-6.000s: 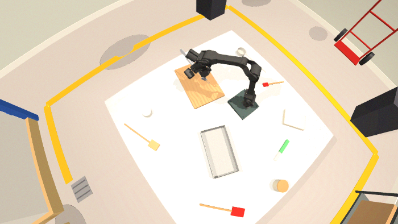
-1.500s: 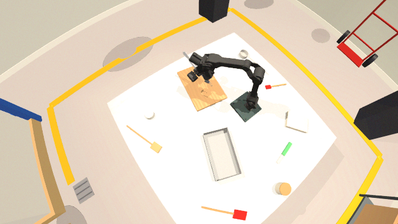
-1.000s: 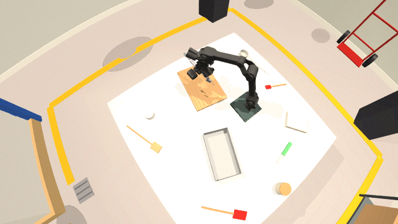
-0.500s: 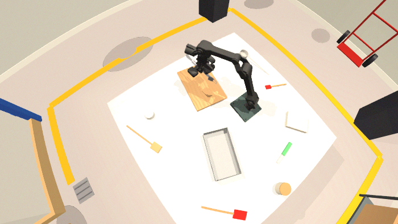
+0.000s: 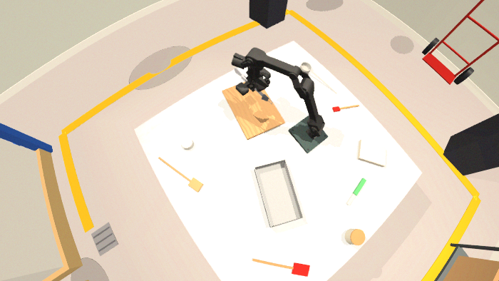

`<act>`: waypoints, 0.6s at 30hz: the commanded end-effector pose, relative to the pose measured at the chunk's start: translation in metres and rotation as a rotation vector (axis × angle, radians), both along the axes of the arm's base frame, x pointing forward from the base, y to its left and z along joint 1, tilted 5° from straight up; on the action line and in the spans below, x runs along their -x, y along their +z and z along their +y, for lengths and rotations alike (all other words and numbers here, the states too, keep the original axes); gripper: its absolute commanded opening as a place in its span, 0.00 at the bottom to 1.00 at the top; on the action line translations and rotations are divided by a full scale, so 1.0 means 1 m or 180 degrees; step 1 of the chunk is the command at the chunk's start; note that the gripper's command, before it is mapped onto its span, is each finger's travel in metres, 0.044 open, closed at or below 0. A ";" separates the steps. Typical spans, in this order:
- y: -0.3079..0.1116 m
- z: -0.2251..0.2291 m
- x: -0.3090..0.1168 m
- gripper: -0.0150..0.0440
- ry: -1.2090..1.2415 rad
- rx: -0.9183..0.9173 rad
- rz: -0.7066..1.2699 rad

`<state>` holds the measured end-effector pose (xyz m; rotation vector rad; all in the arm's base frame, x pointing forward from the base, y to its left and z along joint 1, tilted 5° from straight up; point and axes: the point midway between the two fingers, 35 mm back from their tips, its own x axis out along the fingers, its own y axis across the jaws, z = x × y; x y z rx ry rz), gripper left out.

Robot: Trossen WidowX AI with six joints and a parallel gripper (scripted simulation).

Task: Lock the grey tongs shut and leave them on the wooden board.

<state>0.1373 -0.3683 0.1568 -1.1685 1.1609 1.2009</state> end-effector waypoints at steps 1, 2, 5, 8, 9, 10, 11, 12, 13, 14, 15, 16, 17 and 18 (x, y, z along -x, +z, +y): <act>-0.002 -0.002 -0.002 0.00 -0.0014 0.0019 -0.0027; -0.003 -0.002 -0.002 0.00 -0.0014 0.0020 -0.0027; -0.008 -0.003 -0.002 0.00 -0.0014 0.0020 -0.0028; -0.013 -0.003 -0.003 0.00 -0.0014 0.0020 -0.0028; -0.015 -0.003 -0.003 0.00 -0.0014 0.0020 -0.0028; -0.016 -0.004 -0.003 0.00 -0.0014 0.0020 -0.0028; -0.018 -0.004 -0.003 0.00 -0.0014 0.0020 -0.0028; -0.020 -0.004 -0.003 0.00 -0.0014 0.0020 -0.0028; -0.021 -0.004 -0.003 0.00 -0.0014 0.0020 -0.0028; -0.023 -0.004 -0.003 0.00 -0.0014 0.0020 -0.0028; -0.025 -0.004 -0.004 0.00 -0.0014 0.0021 -0.0028; -0.026 -0.004 -0.004 0.00 -0.0014 0.0021 -0.0028; -0.028 -0.004 -0.004 0.00 -0.0014 0.0021 -0.0028; -0.029 -0.004 -0.004 0.00 -0.0014 0.0021 -0.0028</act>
